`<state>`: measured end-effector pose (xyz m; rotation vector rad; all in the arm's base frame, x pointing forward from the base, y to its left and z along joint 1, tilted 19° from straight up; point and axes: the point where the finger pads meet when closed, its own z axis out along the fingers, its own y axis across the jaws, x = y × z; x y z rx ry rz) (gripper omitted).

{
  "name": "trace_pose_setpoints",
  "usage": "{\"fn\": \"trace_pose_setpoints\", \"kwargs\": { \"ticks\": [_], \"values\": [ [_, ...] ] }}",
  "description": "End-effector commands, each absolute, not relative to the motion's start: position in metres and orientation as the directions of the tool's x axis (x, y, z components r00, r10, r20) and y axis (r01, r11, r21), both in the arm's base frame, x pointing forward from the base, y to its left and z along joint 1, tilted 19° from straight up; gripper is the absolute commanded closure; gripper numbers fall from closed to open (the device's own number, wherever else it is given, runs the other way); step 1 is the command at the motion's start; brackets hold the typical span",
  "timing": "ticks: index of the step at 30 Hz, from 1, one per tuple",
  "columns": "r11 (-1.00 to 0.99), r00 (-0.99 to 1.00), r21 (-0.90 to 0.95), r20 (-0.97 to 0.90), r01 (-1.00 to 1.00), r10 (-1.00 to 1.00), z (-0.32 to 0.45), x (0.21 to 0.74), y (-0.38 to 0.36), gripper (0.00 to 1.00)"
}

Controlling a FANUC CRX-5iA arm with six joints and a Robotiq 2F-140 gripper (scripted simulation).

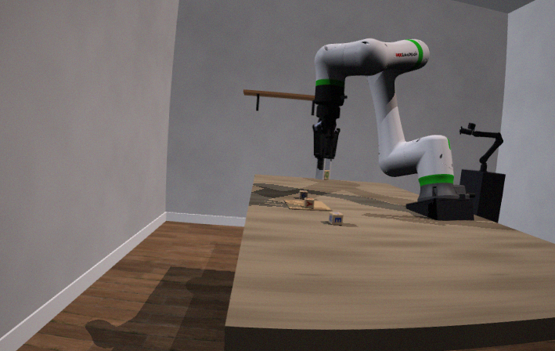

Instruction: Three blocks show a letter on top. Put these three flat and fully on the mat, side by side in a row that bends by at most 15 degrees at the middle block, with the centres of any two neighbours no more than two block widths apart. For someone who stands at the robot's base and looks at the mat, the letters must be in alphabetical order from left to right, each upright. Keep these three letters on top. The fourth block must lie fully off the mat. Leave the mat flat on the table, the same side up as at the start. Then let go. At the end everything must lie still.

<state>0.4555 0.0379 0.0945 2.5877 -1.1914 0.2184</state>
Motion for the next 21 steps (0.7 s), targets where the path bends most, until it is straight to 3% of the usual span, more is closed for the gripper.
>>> {"fn": "trace_pose_setpoints", "kwargs": {
  "ticks": [1, 6, 21],
  "values": [
    [-0.514, 0.536, 0.155, 0.281, -0.844, -0.796, 0.098, 0.461, 0.029, 0.84],
    [-0.428, 0.445, 0.125, 0.296, -0.895, -0.845, 0.101, 0.465, 0.022, 0.84],
    [0.075, -0.087, -0.048, 0.32, -0.996, -0.943, 0.116, 0.483, -0.018, 0.84]
  ]
}}
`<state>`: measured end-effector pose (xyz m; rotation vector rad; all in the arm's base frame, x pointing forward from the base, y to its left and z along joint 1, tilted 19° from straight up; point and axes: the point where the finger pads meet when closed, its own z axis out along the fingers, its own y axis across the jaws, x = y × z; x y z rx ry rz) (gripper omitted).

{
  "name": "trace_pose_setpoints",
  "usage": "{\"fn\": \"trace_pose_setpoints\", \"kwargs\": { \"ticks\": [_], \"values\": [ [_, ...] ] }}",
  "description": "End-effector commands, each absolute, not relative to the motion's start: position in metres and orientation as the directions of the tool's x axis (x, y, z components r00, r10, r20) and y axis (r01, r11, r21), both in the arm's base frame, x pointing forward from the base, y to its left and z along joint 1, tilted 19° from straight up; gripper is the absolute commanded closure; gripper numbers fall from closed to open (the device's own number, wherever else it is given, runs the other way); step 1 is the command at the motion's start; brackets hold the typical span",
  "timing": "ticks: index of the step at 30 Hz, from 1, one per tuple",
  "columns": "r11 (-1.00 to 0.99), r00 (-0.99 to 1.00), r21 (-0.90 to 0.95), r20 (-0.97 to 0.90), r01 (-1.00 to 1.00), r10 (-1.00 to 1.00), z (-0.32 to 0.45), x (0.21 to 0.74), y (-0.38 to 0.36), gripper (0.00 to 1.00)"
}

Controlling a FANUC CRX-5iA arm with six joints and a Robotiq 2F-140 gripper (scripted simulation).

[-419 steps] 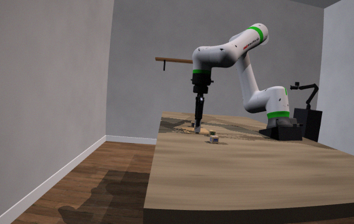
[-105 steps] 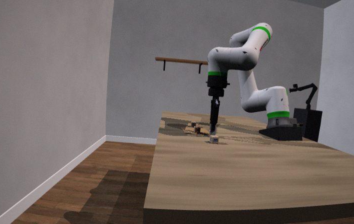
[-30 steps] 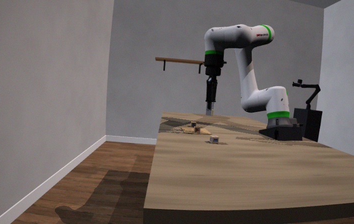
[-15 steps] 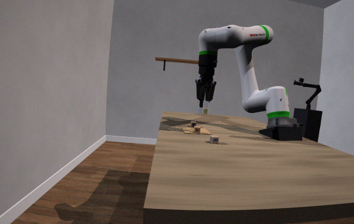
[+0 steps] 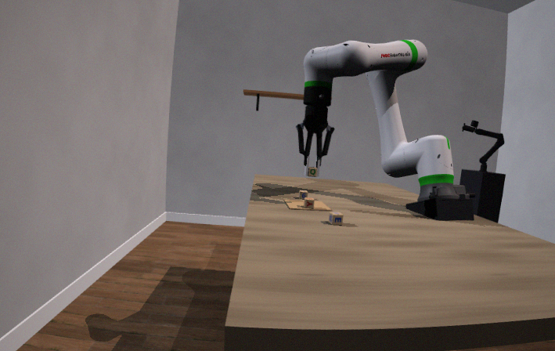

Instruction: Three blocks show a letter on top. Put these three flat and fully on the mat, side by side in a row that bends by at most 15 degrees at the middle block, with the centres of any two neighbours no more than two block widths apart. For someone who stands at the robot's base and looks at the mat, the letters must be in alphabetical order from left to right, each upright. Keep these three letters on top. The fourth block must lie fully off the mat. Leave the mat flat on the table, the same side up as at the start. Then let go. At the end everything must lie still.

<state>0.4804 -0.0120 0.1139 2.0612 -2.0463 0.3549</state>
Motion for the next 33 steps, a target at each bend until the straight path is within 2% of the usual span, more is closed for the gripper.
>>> {"fn": "trace_pose_setpoints", "kwargs": {
  "ticks": [1, 21, 33],
  "values": [
    [0.075, -0.087, -0.048, 0.32, -0.996, -0.943, 0.116, 0.483, -0.018, 0.84],
    [0.104, -0.117, -0.058, 0.318, -0.993, -0.941, 0.114, 0.484, -0.022, 0.84],
    [0.104, -0.117, -0.058, 0.318, -0.993, -0.941, 0.072, 0.485, -0.036, 0.84]
  ]
}}
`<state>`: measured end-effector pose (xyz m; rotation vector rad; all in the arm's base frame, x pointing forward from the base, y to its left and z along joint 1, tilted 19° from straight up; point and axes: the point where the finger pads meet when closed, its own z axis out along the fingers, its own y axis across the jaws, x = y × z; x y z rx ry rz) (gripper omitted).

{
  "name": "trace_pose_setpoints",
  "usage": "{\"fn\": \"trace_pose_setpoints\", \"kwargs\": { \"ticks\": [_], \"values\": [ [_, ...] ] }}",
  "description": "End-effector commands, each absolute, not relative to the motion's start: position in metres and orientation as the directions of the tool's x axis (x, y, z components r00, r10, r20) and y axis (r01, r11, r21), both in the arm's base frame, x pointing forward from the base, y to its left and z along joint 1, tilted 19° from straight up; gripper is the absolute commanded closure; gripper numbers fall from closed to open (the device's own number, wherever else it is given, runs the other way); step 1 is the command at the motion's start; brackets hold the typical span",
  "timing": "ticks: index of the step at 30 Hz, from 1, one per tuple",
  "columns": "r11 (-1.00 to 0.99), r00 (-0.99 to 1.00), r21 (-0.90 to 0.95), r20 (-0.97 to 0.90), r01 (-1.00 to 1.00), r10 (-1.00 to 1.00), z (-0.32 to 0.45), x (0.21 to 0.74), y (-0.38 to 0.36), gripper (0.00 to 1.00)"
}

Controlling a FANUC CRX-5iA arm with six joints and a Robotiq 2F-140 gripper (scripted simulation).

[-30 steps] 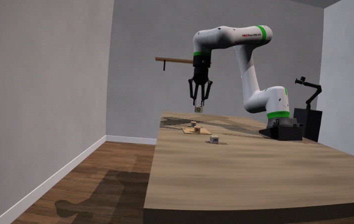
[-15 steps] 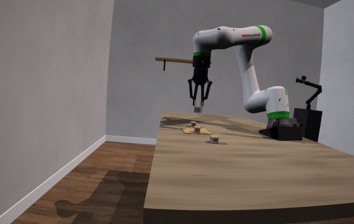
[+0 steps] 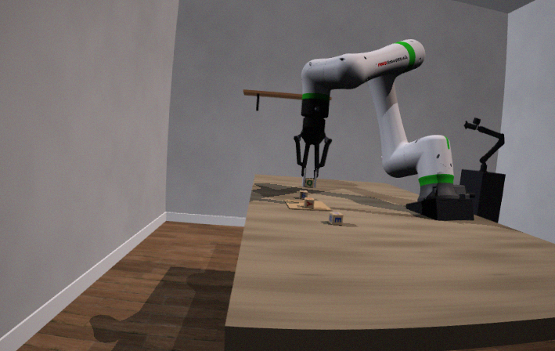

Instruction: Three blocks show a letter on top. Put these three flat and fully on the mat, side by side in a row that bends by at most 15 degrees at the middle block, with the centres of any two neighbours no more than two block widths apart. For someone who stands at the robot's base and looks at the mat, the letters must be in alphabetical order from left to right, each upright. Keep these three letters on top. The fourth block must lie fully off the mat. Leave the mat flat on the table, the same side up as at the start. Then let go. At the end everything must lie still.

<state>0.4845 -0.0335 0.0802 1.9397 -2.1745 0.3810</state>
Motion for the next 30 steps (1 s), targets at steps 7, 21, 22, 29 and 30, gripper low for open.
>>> {"fn": "trace_pose_setpoints", "kwargs": {
  "ticks": [7, 21, 22, 29, 30],
  "values": [
    [0.104, -0.117, -0.058, 0.318, -0.993, -0.941, 0.049, 0.486, -0.044, 0.84],
    [0.104, -0.117, -0.058, 0.318, -0.993, -0.941, 0.026, 0.486, -0.052, 0.84],
    [0.104, -0.117, -0.058, 0.318, -0.993, -0.941, 0.026, 0.486, -0.052, 0.84],
    [0.104, -0.117, -0.058, 0.318, -0.993, -0.941, 0.026, 0.486, -0.052, 0.84],
    [0.104, -0.117, -0.058, 0.318, -0.993, -0.941, 0.026, 0.486, -0.052, 0.84]
  ]
}}
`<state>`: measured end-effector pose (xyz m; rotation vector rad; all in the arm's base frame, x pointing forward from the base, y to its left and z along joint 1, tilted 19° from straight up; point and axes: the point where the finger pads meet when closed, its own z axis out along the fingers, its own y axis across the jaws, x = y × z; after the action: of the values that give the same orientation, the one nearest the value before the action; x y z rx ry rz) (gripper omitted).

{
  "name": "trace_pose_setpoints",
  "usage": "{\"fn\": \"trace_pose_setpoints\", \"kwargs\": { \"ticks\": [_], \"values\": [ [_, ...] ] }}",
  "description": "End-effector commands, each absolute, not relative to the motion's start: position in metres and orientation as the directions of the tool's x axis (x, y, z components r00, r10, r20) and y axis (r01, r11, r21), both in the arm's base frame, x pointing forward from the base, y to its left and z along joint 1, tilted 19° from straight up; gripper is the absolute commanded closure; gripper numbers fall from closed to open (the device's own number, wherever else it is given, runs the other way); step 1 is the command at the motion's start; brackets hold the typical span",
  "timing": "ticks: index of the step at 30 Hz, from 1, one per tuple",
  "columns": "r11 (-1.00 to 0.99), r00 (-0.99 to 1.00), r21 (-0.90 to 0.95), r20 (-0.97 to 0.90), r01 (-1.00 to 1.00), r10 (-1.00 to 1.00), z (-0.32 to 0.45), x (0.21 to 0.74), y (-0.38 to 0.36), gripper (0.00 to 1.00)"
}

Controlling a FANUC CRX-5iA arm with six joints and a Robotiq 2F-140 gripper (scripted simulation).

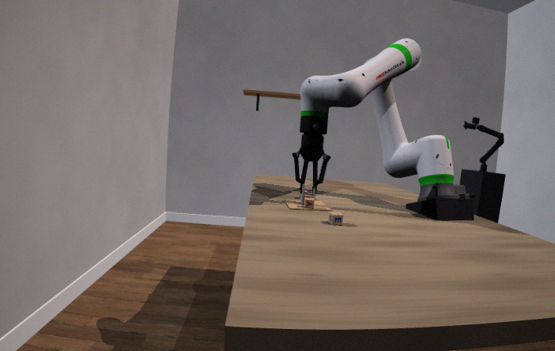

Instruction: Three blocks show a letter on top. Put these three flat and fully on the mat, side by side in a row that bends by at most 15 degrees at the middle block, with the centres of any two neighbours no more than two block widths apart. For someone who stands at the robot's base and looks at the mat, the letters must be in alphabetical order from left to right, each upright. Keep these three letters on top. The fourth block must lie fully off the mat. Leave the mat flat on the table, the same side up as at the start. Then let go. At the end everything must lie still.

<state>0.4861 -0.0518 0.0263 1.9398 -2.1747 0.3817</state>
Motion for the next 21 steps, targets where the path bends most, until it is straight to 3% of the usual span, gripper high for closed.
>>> {"fn": "trace_pose_setpoints", "kwargs": {
  "ticks": [1, 21],
  "values": [
    [0.104, -0.117, -0.058, 0.318, -0.993, -0.941, 0.0264, 0.4862, -0.0517, 0.84],
    [0.104, -0.117, -0.058, 0.318, -0.993, -0.941, 0.0229, 0.4863, -0.0529, 0.84]
  ]
}}
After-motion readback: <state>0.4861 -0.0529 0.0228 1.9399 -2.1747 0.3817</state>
